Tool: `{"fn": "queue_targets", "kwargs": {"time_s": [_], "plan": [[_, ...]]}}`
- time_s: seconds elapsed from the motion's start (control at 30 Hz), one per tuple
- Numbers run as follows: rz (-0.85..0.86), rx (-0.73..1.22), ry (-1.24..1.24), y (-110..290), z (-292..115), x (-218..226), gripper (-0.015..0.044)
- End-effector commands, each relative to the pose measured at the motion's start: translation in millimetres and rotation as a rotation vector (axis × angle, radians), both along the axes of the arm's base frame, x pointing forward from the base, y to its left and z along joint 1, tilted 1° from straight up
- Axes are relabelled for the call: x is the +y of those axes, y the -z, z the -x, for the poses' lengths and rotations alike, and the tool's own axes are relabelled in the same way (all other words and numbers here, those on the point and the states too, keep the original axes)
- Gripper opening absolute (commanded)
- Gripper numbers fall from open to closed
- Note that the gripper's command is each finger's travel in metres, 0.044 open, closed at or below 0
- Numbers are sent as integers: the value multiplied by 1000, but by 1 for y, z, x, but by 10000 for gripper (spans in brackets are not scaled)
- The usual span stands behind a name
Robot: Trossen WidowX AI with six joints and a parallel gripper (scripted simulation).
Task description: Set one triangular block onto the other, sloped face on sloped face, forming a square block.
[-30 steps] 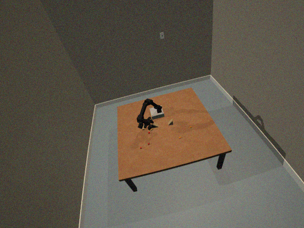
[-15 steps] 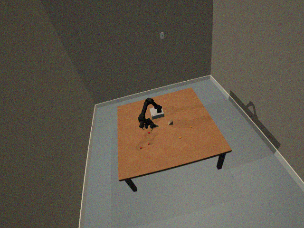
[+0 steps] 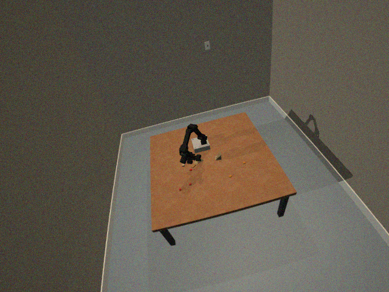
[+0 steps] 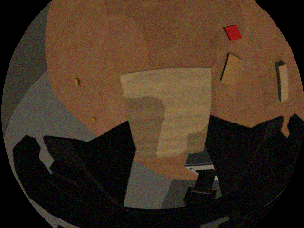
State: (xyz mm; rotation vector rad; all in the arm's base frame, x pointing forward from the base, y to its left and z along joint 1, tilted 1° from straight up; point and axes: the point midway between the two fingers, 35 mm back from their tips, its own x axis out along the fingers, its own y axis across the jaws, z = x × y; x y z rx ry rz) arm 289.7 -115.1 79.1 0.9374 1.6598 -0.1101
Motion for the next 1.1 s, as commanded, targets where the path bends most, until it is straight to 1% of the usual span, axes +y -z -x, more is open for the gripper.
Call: {"fn": "queue_targets", "kwargs": {"time_s": [0.0,0.53,1.07], "plan": [[30,-51,-99,0,1,1,0],[157,-271,-588,-1,1,5,0],[267,-439,-1093,-3,0,7,0]]}}
